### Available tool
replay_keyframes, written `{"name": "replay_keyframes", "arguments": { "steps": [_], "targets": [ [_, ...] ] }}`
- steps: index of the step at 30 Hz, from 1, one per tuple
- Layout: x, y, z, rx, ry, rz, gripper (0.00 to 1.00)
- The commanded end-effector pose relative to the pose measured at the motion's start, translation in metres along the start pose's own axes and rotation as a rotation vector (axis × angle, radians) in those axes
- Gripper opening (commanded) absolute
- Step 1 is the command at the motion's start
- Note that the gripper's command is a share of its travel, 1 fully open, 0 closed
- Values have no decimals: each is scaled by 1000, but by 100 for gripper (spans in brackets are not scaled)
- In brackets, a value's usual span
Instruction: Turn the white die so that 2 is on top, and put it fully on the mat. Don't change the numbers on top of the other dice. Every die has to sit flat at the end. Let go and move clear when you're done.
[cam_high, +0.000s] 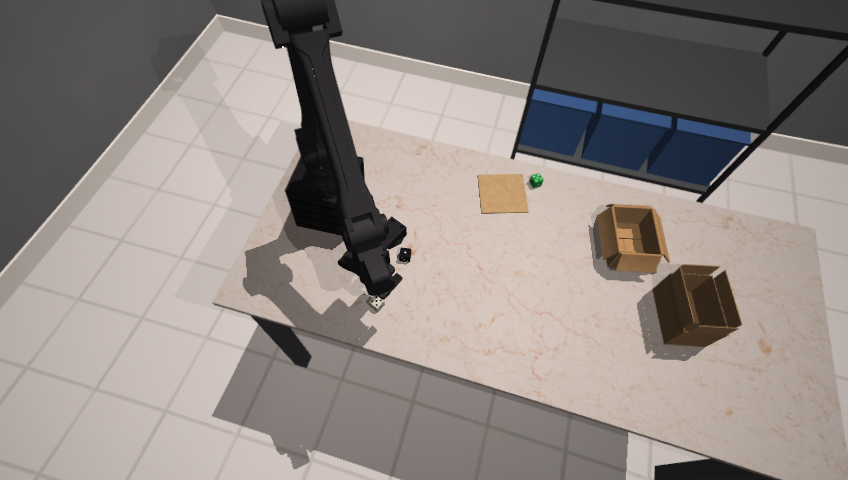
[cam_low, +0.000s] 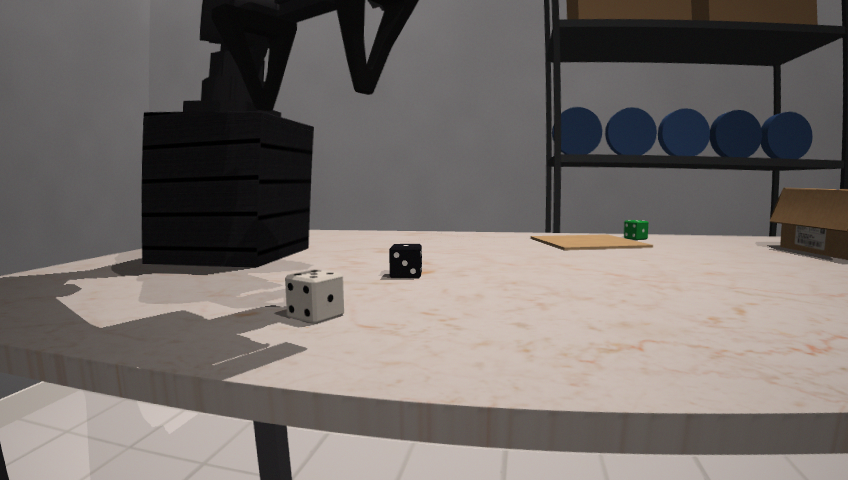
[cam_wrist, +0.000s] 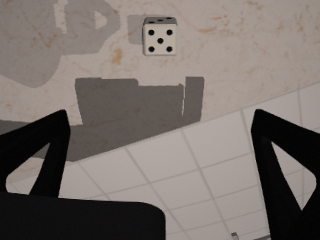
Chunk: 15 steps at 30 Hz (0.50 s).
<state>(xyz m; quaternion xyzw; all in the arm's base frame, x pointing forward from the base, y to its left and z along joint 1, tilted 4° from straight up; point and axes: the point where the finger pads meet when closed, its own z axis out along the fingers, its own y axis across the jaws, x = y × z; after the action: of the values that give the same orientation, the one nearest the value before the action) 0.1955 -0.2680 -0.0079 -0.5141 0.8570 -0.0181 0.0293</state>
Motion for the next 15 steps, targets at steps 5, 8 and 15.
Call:
{"name": "replay_keyframes", "arguments": {
  "steps": [5,8,15],
  "targets": [
    [-2,-7,-7,25,13,-21,100],
    [-4,-2,26,-1,0,-7,100],
    [-5,0,61,-2,0,-4,100]
  ]
}}
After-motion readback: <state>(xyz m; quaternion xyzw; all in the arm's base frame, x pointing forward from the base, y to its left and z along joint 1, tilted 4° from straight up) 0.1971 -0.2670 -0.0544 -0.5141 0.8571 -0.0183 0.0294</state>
